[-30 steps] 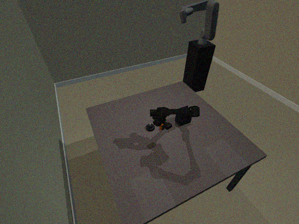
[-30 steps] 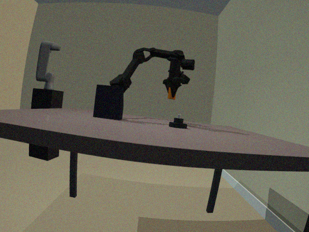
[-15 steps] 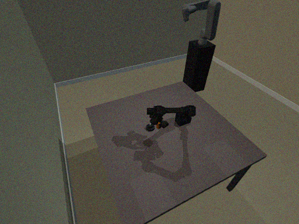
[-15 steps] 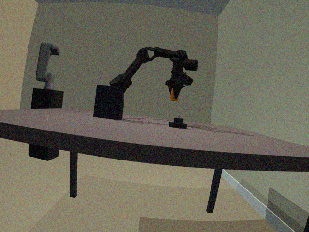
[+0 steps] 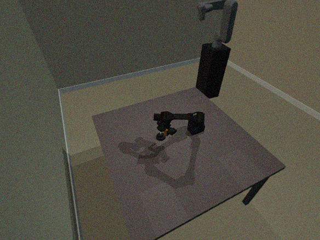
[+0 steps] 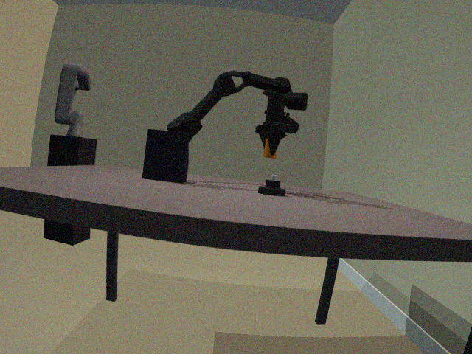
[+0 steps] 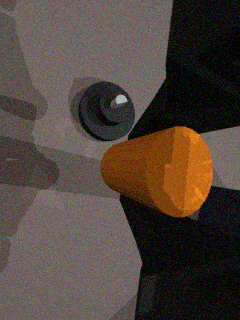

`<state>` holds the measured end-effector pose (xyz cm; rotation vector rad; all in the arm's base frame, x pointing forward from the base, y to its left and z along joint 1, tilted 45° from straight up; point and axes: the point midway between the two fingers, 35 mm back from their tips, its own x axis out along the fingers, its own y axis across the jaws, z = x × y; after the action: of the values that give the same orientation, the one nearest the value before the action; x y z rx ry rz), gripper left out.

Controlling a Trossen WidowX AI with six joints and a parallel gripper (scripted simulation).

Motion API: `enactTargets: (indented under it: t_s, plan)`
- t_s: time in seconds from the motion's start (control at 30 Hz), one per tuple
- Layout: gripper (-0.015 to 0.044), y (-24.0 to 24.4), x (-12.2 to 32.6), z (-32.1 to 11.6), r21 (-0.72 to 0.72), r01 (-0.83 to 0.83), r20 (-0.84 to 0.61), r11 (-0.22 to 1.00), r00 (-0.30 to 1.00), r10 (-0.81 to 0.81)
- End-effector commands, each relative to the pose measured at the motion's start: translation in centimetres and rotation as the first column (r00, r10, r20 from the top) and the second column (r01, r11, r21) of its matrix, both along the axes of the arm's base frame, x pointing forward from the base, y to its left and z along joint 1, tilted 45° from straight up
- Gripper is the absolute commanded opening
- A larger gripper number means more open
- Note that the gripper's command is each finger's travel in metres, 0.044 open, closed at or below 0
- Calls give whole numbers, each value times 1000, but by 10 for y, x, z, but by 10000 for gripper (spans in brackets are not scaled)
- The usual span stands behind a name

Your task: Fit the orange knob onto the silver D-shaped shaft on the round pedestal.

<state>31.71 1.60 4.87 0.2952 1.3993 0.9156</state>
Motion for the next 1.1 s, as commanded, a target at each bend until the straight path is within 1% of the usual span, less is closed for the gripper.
enactTargets:
  t_s: [0.0,0.7,0.83,0.93,1.07]
  plan:
    - [0,-8,6,-8,-7,2,16,1000,1000,-2]
    - [0,-35,17,-70,-8,4,17,1000,1000,-3]
    - [0,-37,17,-74,-8,4,18,1000,1000,-3]
    - [0,-37,17,-73,-11,26,-4,1000,1000,-26]
    - [0,-37,16,-73,-22,92,-68,995,993,-94]
